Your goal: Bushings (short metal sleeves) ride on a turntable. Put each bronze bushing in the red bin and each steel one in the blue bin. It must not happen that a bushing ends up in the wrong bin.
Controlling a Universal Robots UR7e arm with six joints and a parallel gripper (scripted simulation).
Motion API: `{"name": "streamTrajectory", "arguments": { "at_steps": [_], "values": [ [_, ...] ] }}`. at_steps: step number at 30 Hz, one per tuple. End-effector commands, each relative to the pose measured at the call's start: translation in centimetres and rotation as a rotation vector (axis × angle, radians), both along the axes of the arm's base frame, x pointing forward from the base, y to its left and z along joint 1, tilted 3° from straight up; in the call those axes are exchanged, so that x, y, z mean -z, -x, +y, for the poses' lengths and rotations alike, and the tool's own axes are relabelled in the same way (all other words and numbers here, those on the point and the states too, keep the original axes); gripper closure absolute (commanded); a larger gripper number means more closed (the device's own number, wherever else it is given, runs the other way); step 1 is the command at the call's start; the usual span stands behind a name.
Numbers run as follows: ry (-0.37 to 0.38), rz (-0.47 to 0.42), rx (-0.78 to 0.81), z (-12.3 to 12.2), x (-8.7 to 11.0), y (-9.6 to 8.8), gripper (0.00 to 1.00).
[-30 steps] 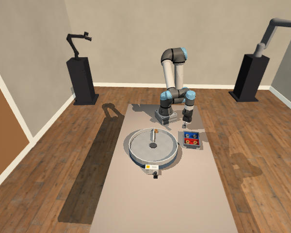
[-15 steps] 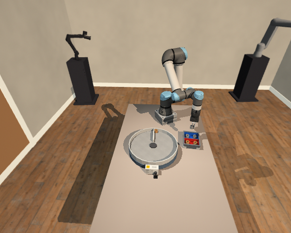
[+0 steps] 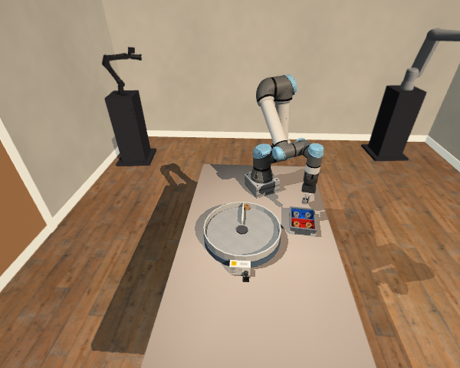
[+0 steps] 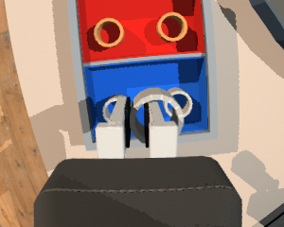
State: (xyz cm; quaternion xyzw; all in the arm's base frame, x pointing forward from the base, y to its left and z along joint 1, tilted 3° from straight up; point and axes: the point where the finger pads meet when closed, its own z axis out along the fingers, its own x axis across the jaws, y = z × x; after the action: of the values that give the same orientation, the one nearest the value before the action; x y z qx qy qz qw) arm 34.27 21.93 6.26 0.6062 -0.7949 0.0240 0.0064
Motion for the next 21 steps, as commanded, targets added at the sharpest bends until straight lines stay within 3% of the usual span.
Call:
{"name": "streamTrajectory", "arguments": {
  "at_steps": [1, 6, 11, 16, 19, 21],
  "values": [
    [-0.001, -0.001, -0.001, 0.0, -0.1, 0.0, 1.0],
    [-0.001, -0.001, -0.001, -0.1, 2.7, -0.1, 1.0],
    [-0.001, -0.001, -0.001, -0.1, 2.7, -0.1, 1.0],
    [-0.001, -0.001, -0.001, -0.2, 5.5, -0.1, 1.0],
    [-0.001, -0.001, -0.001, -0.2, 5.5, -0.1, 1.0],
    [-0.001, -0.001, -0.001, -0.3, 6.6, -0.2, 1.0]
  ]
}}
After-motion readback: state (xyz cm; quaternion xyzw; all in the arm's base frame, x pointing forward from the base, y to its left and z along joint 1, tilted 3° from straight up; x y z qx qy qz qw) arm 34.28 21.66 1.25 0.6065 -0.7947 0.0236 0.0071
